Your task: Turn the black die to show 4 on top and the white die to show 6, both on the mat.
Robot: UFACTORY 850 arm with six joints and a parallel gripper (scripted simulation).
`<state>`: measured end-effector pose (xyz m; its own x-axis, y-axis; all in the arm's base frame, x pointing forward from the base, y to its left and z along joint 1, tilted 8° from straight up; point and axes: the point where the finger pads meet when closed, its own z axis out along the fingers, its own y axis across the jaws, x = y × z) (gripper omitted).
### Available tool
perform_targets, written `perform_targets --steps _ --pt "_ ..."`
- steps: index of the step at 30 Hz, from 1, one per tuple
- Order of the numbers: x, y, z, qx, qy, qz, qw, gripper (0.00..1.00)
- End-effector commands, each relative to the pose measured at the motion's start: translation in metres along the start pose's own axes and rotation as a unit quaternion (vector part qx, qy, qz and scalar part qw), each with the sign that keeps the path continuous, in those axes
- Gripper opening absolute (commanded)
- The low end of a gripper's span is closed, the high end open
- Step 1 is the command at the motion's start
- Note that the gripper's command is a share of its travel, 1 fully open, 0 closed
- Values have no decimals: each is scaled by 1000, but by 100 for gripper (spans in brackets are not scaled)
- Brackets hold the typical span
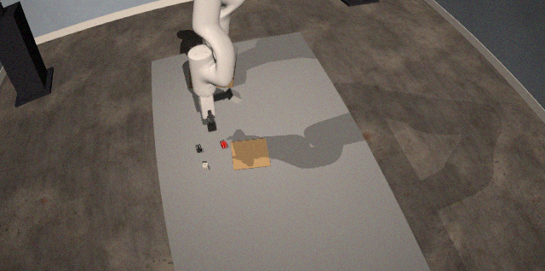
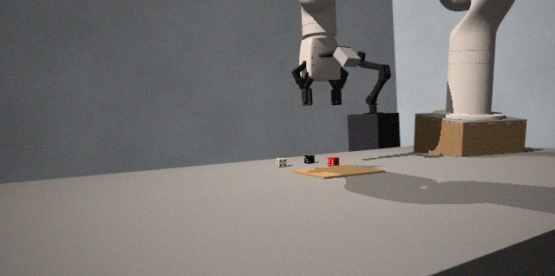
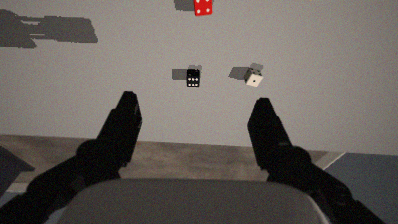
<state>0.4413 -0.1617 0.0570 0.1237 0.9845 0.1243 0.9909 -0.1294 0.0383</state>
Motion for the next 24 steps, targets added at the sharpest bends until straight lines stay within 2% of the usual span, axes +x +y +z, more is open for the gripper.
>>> perform_targets --steps 1,2,3,5,24 --pt "-38 0 3 -2 3 -10 1000 100" --pt "-38 0 3 -2 3 -10 1000 100" --pt "-55 -2 5 -2 3 -14 1000 100" --pt "-65 -4 6 -2 3 -17 1000 100" --pt "-65 -4 6 -2 3 -18 1000 100"
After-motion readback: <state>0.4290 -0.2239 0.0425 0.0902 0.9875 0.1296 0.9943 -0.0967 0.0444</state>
